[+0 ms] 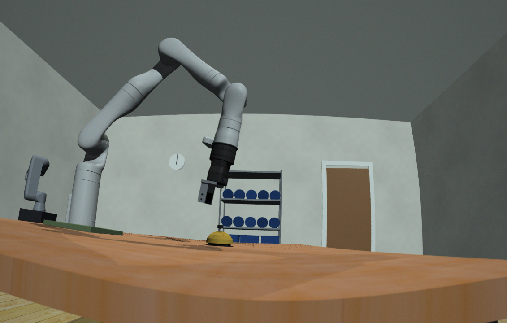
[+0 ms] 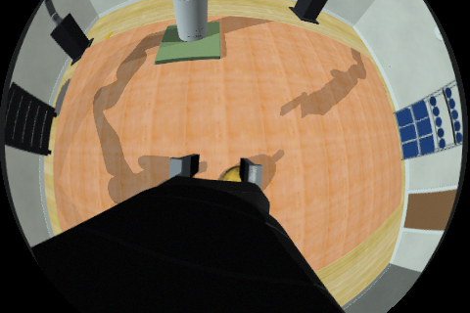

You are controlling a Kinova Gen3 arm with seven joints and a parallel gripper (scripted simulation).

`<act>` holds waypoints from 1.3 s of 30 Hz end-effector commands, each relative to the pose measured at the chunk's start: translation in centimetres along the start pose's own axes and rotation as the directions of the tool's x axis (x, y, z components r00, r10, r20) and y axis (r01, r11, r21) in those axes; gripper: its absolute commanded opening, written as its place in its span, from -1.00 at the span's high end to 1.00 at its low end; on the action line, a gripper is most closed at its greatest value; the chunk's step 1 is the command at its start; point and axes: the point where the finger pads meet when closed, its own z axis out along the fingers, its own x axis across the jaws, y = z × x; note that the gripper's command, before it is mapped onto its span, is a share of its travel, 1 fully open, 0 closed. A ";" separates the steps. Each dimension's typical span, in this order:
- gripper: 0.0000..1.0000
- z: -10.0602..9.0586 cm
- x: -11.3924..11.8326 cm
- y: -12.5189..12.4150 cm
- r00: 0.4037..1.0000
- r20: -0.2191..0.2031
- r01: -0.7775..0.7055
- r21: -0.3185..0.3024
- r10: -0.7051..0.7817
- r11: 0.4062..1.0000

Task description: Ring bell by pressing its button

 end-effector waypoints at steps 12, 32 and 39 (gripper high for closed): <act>-1.00 -0.9 2.5 2.1 0.998 0.036 0.060 -0.096 -0.057 0.994; -1.00 -1.0 4.1 2.8 0.994 0.060 0.104 -0.137 -0.097 0.985; -1.00 -1.3 4.9 3.4 0.992 0.066 0.121 -0.163 -0.112 0.979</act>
